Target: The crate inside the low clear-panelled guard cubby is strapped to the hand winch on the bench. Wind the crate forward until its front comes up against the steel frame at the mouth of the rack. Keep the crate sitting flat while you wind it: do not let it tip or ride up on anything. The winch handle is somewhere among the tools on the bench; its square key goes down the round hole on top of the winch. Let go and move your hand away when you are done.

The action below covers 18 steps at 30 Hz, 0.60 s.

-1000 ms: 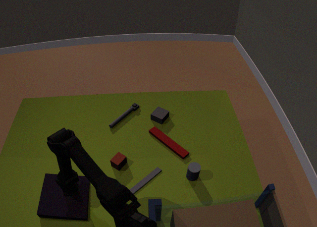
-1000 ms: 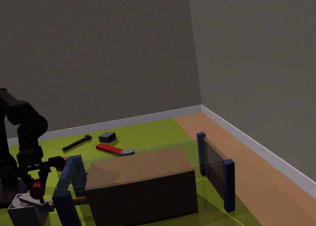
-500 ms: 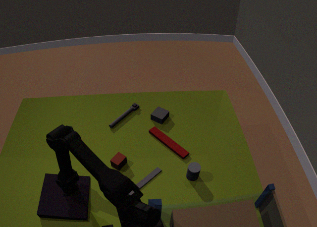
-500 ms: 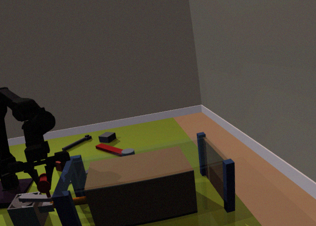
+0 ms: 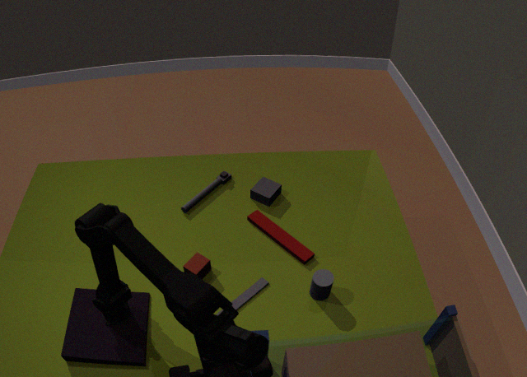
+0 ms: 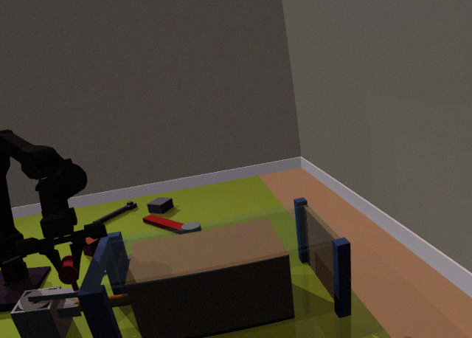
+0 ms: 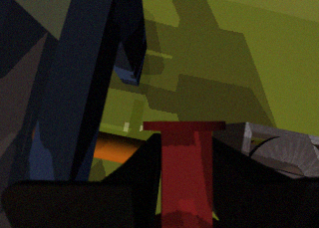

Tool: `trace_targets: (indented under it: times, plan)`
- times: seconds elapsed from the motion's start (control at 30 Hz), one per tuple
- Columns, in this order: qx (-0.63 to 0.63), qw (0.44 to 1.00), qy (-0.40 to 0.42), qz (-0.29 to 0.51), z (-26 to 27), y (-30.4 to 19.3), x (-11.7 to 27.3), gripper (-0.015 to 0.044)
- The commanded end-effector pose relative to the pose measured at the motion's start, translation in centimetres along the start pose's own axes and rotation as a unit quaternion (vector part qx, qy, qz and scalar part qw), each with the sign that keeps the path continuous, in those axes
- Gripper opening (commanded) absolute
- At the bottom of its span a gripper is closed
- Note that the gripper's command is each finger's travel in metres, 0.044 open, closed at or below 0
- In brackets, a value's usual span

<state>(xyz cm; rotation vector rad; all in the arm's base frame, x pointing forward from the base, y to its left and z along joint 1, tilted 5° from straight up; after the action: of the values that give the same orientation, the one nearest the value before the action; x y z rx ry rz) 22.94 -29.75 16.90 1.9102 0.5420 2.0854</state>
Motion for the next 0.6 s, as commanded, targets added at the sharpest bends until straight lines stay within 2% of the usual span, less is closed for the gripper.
trace_targets:
  times: [0.0, 0.57]
  plan:
    - [0.011, 1.000, 0.006, 0.020, 0.5, -2.2, 0.6, 0.0000]
    - [0.011, 1.000, 0.006, 0.022, 0.4, -4.4, 1.7, 0.0000]
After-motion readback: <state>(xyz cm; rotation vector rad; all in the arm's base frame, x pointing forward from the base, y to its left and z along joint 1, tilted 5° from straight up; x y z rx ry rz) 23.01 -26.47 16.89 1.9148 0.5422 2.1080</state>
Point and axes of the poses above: the point midway between the two fingers, 35 mm back from their tips, its own x axis back along the fingers, its own z axis across the jaws, y = z × x, the point moved 1 cm from there along x, back along the fingers, and after that the axes turned 3 degrees about x, right-handed, at the moved point
